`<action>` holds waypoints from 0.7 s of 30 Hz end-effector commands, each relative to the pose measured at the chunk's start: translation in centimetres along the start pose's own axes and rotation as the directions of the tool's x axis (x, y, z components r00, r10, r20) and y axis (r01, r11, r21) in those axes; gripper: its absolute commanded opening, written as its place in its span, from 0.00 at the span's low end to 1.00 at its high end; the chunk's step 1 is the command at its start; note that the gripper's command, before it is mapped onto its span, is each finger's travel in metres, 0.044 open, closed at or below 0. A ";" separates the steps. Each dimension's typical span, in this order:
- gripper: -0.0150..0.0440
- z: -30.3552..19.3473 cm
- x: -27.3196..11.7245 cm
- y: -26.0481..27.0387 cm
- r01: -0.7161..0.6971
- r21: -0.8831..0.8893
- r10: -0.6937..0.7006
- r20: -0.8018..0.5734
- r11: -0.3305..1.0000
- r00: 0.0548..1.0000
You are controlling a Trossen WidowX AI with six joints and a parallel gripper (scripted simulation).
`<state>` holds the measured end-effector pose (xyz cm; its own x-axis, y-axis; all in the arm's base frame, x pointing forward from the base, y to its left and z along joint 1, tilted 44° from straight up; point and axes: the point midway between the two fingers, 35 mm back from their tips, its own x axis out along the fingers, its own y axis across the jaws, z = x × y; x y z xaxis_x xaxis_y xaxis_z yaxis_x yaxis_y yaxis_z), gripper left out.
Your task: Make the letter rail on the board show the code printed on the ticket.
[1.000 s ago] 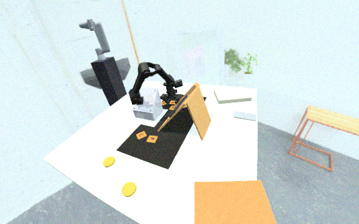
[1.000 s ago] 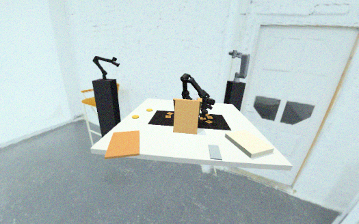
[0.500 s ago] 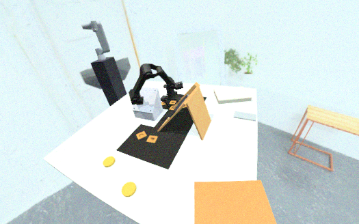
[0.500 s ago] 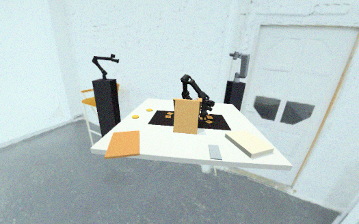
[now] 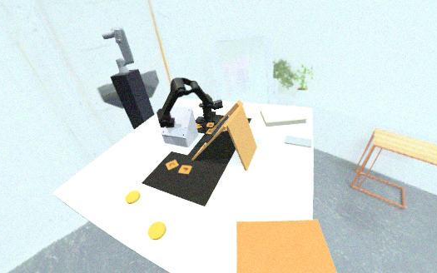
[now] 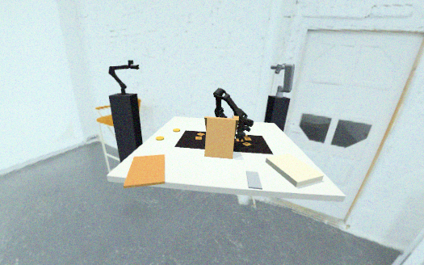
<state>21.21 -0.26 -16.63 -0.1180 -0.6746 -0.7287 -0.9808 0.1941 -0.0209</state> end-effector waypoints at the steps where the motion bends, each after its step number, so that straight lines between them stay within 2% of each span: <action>1: 0.72 0.0 0.0 -0.1 0.005 -0.003 -0.005 -0.003 1.000 1.000; 7: 0.65 0.0 0.0 0.0 0.005 -0.003 -0.005 -0.003 1.000 1.000; 16: 0.25 0.0 -0.7 0.0 0.005 -0.003 -0.005 -0.003 1.000 1.000; 21: 0.25 0.0 -1.1 0.0 0.005 -0.003 -0.005 -0.003 1.000 1.000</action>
<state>21.33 0.27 -16.00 -0.1101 -0.6809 -0.7241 -0.9826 0.1840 -0.0236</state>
